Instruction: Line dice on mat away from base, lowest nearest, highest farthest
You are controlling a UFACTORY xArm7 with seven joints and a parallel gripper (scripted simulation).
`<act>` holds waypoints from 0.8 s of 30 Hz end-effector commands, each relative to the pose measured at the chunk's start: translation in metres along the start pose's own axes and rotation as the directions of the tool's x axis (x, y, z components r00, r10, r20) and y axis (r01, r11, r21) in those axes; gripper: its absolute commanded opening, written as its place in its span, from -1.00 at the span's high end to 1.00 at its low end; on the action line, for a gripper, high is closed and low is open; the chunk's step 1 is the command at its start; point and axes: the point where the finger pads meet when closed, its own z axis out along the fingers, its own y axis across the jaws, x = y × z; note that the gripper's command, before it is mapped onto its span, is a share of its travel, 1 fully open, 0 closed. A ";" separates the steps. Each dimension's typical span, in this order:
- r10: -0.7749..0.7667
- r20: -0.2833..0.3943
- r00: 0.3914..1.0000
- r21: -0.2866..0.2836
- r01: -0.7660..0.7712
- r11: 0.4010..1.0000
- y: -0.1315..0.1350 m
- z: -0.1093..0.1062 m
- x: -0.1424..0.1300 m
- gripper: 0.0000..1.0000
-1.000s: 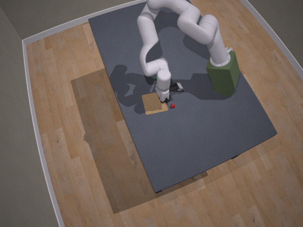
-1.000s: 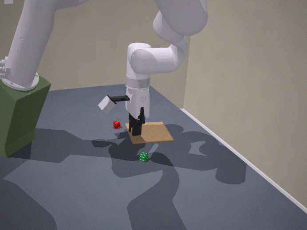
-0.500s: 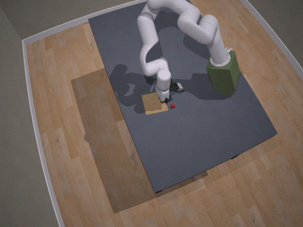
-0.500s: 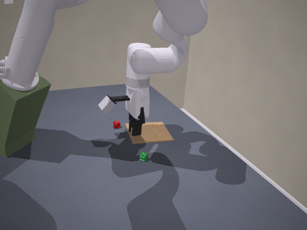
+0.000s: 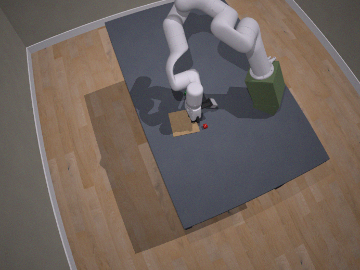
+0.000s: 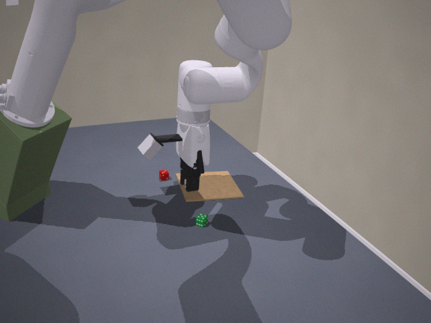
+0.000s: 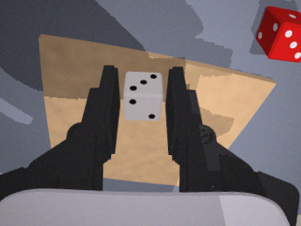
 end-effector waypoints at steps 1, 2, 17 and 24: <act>-0.001 0.002 1.000 -0.001 0.001 1.000 0.001 -0.001 -0.001 0.37; -0.001 0.002 1.000 -0.001 0.001 1.000 0.001 -0.001 -0.001 0.28; -0.001 0.002 1.000 -0.001 0.001 1.000 0.001 -0.005 -0.001 0.28; -0.001 0.002 1.000 -0.001 0.001 1.000 0.001 -0.033 -0.001 0.28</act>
